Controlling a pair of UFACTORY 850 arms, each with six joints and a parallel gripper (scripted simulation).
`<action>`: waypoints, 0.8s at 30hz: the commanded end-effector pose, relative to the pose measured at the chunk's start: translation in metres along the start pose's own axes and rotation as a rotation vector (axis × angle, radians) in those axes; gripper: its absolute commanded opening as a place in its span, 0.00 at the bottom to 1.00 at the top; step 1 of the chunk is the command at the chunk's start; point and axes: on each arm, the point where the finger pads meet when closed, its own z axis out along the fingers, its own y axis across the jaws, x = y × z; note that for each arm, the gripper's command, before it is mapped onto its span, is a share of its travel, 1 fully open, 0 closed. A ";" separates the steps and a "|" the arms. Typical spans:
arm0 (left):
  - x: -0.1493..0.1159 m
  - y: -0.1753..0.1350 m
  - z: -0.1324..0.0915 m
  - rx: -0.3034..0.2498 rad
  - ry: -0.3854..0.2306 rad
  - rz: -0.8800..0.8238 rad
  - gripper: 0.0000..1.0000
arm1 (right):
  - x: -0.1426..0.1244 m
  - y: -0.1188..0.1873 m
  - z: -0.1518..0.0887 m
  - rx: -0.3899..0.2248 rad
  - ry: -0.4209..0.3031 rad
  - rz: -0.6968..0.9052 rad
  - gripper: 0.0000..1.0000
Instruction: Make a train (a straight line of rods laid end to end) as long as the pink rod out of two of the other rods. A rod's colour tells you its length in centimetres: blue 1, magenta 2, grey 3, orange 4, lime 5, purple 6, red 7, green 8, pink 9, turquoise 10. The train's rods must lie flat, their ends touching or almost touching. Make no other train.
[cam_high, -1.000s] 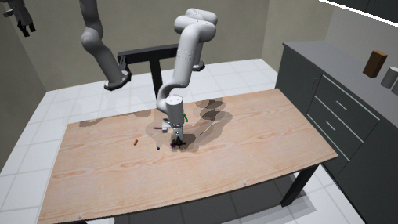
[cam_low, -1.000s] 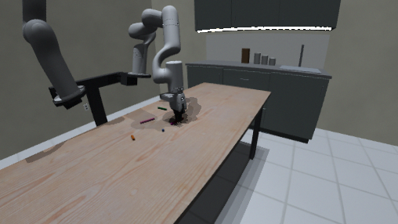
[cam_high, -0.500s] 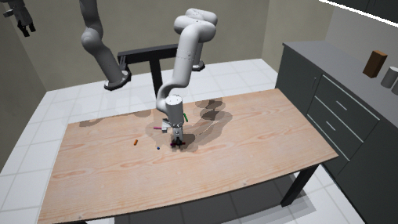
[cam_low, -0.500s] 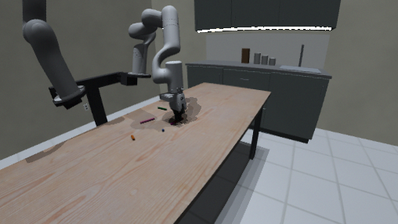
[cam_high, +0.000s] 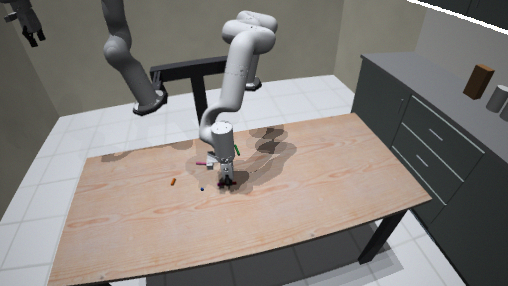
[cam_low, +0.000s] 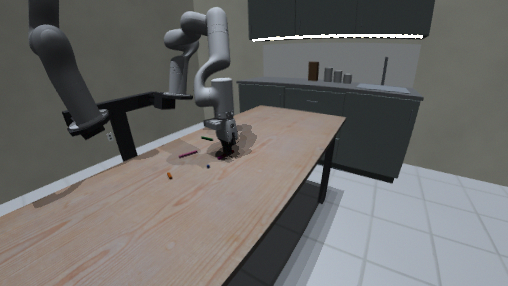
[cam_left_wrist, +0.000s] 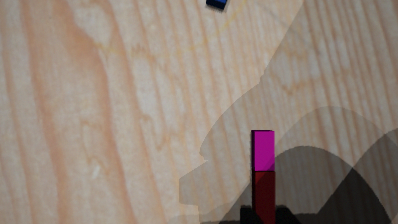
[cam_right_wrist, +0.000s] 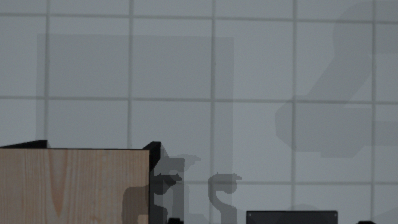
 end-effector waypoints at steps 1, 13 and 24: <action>0.000 -0.001 -0.001 0.002 0.000 0.000 0.14 | 0.000 0.000 -0.001 0.000 0.002 0.000 1.00; 0.000 -0.001 -0.001 0.002 0.000 0.000 0.26 | 0.000 0.000 -0.001 0.000 0.002 0.000 1.00; 0.000 -0.001 -0.002 0.002 0.000 0.000 0.26 | 0.000 0.000 -0.001 0.000 0.002 0.000 1.00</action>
